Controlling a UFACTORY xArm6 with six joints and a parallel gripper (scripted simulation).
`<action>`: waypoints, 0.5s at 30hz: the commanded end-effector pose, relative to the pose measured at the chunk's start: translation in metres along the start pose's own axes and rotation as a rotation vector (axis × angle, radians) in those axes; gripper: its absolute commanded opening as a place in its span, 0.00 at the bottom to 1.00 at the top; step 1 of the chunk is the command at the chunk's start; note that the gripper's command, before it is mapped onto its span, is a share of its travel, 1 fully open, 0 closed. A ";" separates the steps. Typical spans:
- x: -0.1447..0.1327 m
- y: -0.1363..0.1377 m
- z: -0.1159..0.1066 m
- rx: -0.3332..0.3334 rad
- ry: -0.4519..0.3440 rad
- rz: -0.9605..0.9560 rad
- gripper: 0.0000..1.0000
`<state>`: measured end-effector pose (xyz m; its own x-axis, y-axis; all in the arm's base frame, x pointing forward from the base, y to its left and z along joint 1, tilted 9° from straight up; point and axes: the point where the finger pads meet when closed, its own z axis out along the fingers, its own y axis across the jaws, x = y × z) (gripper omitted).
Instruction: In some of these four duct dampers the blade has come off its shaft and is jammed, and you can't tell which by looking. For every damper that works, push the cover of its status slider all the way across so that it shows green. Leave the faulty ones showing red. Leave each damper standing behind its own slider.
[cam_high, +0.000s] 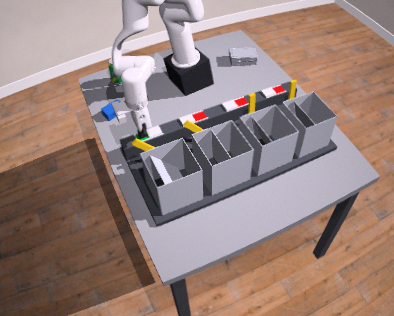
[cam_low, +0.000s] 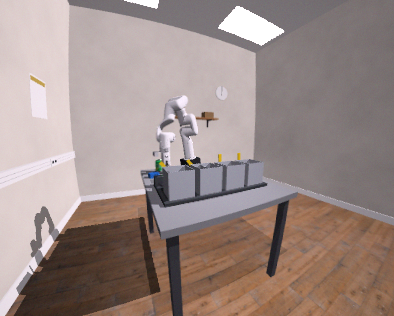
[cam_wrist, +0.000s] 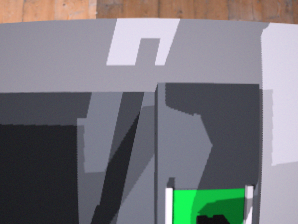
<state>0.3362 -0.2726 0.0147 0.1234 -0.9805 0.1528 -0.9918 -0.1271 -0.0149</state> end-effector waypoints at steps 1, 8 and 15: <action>0.003 -0.001 -0.001 0.003 0.003 0.000 0.00; 0.003 -0.001 -0.002 0.003 0.003 0.000 0.00; 0.003 -0.001 -0.015 0.003 0.003 0.000 0.00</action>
<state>0.3362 -0.2737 0.0196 0.1234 -0.9806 0.1525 -0.9918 -0.1271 -0.0145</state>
